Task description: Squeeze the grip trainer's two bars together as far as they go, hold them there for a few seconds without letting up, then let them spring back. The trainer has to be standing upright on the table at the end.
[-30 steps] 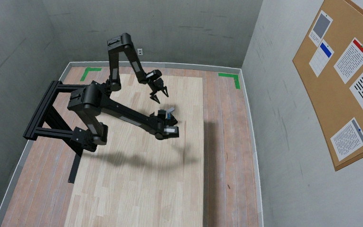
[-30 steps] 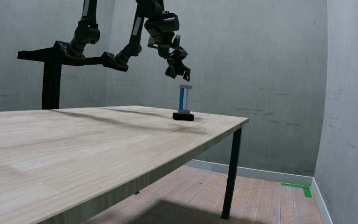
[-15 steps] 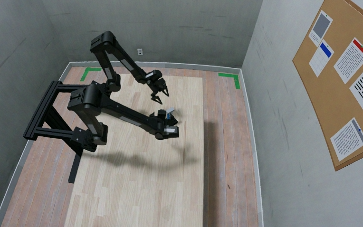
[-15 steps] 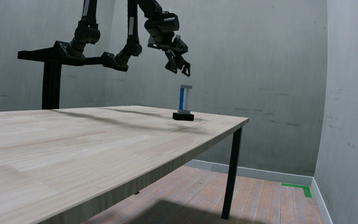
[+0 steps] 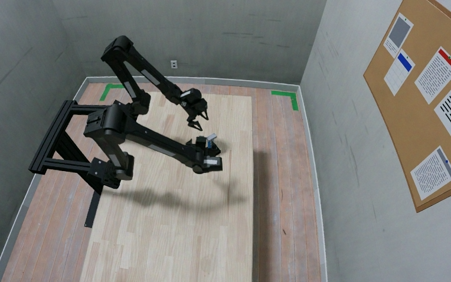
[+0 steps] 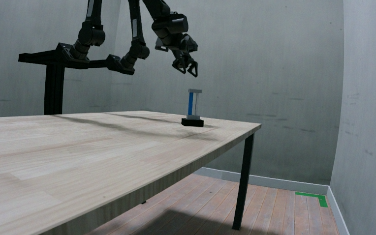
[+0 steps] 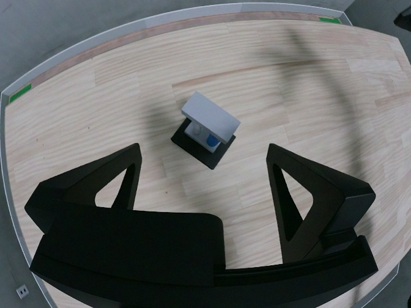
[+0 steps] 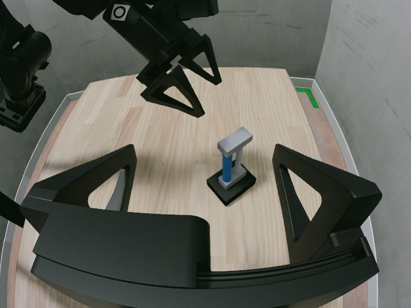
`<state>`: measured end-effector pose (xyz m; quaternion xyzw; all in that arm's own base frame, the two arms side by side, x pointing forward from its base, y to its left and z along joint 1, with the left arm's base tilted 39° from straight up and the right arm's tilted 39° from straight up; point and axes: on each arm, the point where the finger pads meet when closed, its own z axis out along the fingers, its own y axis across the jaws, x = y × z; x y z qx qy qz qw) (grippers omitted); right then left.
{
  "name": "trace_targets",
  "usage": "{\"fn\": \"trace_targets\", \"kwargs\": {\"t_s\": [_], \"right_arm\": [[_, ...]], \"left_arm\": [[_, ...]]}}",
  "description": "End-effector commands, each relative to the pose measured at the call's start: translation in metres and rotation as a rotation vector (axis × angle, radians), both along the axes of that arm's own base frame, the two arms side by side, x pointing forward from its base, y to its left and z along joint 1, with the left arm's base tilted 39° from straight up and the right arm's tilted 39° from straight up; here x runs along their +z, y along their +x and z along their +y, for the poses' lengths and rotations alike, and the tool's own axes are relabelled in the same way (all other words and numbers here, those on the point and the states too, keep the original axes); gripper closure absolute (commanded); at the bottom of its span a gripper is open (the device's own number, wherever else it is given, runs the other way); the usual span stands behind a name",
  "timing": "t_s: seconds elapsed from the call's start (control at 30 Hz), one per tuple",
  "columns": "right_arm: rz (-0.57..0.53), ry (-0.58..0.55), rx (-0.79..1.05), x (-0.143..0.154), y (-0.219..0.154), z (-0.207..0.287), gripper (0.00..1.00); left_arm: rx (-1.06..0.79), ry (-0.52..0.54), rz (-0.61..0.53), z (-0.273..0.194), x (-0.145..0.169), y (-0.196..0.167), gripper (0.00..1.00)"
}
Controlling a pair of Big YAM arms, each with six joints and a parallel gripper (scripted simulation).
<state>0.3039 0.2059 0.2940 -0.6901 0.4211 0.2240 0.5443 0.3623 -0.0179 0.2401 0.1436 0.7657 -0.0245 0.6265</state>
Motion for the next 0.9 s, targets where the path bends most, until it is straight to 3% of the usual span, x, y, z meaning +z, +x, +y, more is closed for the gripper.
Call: {"fn": "trace_targets", "kwargs": {"t_s": [0.0, 0.47, 0.87], "right_arm": [[-0.038, 0.005, 0.009, 0.017, 0.008, 0.002, 0.0], [-0.038, 0.005, 0.009, 0.017, 0.008, 0.002, 0.0], [-0.038, 0.005, 0.009, 0.017, 0.008, 0.002, 0.0]], "left_arm": [[0.04, -0.045, -0.009, -0.017, 0.04, 0.004, 0.08], [0.178, -0.082, 0.053, -0.031, 0.061, 0.002, 0.08], [0.191, -0.059, 0.055, -0.031, 0.062, 0.002, 0.08]]}}
